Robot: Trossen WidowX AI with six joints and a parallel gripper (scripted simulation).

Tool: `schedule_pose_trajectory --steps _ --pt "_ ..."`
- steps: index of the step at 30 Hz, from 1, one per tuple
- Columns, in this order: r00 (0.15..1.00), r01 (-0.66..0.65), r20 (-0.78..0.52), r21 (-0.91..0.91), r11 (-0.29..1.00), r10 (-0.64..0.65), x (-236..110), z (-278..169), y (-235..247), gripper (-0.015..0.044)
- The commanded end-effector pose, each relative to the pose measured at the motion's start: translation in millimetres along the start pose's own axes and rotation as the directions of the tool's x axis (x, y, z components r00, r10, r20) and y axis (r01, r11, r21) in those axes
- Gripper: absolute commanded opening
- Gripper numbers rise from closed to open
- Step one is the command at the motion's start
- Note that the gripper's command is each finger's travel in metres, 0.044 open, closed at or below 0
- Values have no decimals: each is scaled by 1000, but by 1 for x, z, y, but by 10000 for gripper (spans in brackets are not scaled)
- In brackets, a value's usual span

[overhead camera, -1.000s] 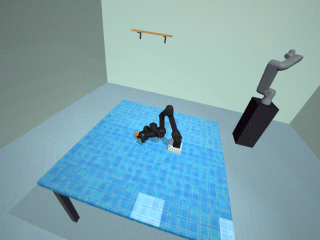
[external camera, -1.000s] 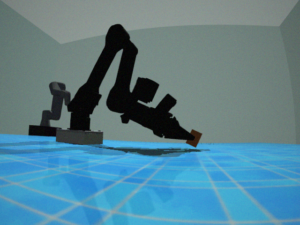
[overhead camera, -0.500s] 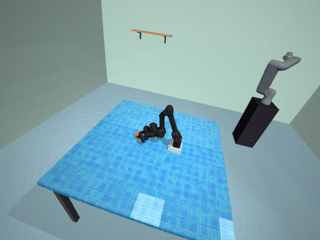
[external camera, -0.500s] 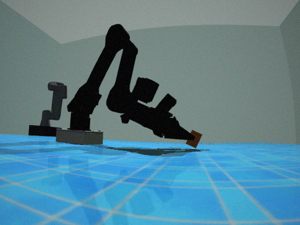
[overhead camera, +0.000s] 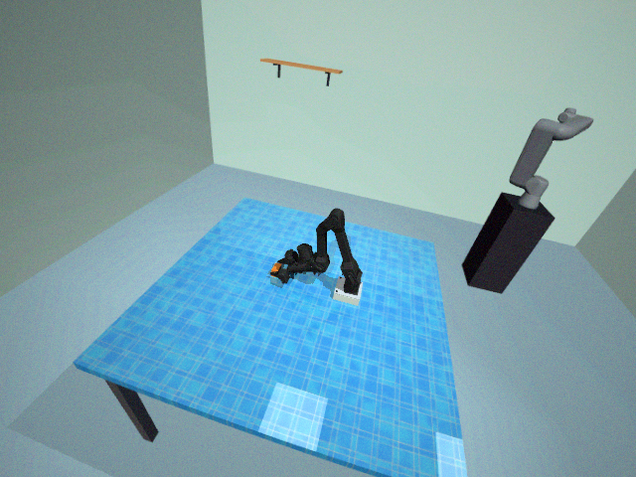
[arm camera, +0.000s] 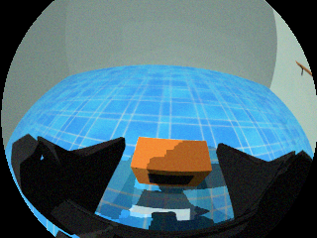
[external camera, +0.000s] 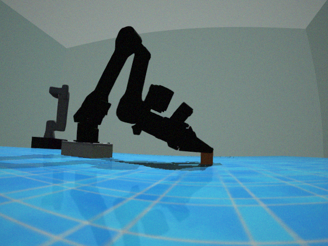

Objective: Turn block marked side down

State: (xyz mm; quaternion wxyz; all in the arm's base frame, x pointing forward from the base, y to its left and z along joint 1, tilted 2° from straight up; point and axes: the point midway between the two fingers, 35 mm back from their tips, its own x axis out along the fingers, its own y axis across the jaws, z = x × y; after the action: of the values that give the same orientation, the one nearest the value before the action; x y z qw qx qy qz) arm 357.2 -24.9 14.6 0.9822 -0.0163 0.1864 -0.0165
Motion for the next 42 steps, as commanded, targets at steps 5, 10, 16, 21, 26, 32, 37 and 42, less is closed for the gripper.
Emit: schedule_pose_trajectory --steps 5,10,16,21,26,32,37,42 --pt "1000 -4 0 -3 1000 4 0 0 1 440" --pt "1000 -4 0 -3 1000 4 0 0 1 440" --pt "1000 -4 0 -3 1000 4 0 0 1 440" --pt "1000 -4 0 -3 1000 4 0 0 1 440" --pt "995 -9 -98 27 1000 12 12 9 3 440" --pt "954 -3 -300 17 1000 8 8 27 1 440" --pt "893 -2 -450 4 1000 3 -21 50 1 440" --pt "848 -4 -530 -3 1000 1 -45 57 0 440"
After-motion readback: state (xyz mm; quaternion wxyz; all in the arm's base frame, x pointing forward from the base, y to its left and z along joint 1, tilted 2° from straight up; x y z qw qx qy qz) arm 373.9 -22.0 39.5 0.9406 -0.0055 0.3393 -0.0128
